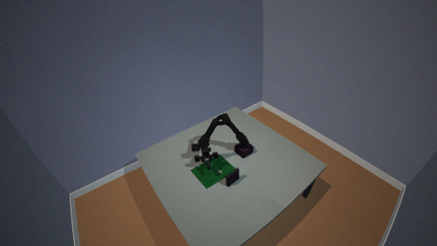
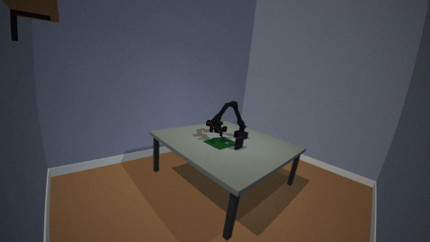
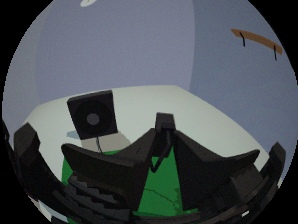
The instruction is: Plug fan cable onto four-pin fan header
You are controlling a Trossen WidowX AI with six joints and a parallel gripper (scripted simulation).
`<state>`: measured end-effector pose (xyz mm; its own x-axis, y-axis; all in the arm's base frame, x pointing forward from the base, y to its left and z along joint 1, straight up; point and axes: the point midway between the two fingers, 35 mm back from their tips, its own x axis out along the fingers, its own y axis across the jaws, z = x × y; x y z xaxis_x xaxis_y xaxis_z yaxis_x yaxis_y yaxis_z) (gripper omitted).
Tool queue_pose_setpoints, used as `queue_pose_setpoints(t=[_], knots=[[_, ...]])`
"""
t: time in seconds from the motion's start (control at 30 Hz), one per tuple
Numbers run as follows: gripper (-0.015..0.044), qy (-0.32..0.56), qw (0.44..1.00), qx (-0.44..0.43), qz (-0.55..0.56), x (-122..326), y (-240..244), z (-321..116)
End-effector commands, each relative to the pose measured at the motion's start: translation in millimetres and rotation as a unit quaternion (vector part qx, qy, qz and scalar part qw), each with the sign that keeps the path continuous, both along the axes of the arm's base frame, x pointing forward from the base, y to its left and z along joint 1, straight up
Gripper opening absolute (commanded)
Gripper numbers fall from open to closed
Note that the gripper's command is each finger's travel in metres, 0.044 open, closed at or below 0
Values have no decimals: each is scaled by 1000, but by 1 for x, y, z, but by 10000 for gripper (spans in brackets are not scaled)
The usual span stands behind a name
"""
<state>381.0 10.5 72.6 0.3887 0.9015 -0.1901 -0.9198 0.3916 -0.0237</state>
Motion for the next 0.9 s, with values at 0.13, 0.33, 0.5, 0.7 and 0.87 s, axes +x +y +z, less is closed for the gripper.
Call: queue_pose_setpoints(t=[0.13, 0.33, 0.5, 0.7, 0.87], knots=[[0, -2, 1000, -1, 0, 0, 0, 4], [0, -1, 1000, 0, 0, 0, 0, 2], [0, 0, 1000, 0, 0, 0, -1, -3], [0, 0, 1000, 0, 0, -1, -3, -7], [0, 0, 1000, 0, 0, -1, -5, -10]])
